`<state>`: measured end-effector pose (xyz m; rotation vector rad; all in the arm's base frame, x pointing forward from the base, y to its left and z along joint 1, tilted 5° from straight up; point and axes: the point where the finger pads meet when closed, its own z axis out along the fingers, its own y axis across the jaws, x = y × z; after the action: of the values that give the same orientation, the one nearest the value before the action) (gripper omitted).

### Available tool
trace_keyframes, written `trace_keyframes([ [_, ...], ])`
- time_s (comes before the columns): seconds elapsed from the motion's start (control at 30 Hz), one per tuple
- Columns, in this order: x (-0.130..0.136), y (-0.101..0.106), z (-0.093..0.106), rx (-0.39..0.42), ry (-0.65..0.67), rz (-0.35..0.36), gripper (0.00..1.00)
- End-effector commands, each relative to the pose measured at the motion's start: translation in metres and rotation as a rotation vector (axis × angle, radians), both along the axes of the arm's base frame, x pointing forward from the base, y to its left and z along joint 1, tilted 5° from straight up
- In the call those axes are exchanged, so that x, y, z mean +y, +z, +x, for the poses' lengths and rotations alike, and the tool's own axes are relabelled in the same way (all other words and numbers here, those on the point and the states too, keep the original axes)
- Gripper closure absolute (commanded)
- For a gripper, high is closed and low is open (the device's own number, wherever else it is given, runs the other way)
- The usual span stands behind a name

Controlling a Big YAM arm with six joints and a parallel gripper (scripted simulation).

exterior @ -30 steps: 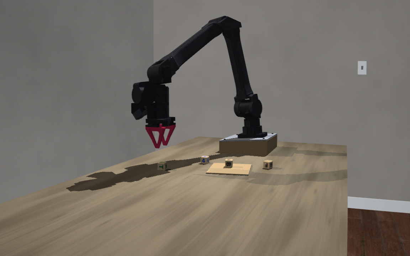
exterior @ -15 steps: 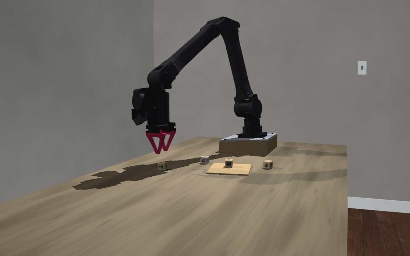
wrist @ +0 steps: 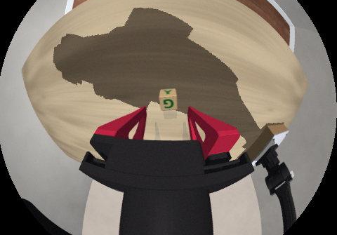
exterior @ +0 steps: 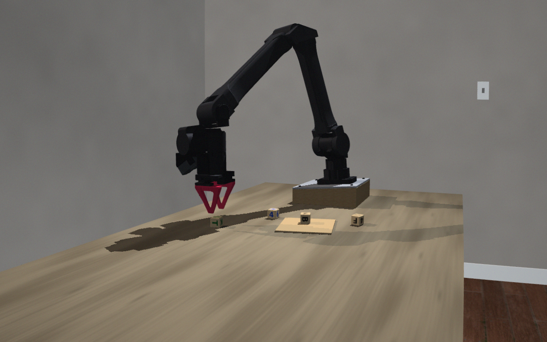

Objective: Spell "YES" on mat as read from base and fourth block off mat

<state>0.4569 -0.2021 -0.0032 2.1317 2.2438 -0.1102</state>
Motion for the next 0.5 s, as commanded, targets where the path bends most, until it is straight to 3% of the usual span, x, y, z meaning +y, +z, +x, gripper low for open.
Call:
trace_keyframes([
  [0.0,-0.0053,-0.0061,0.0,-0.004,0.004,-0.007,0.41],
  [0.47,-0.0054,-0.0083,0.0001,-0.006,0.004,-0.008,0.41],
])
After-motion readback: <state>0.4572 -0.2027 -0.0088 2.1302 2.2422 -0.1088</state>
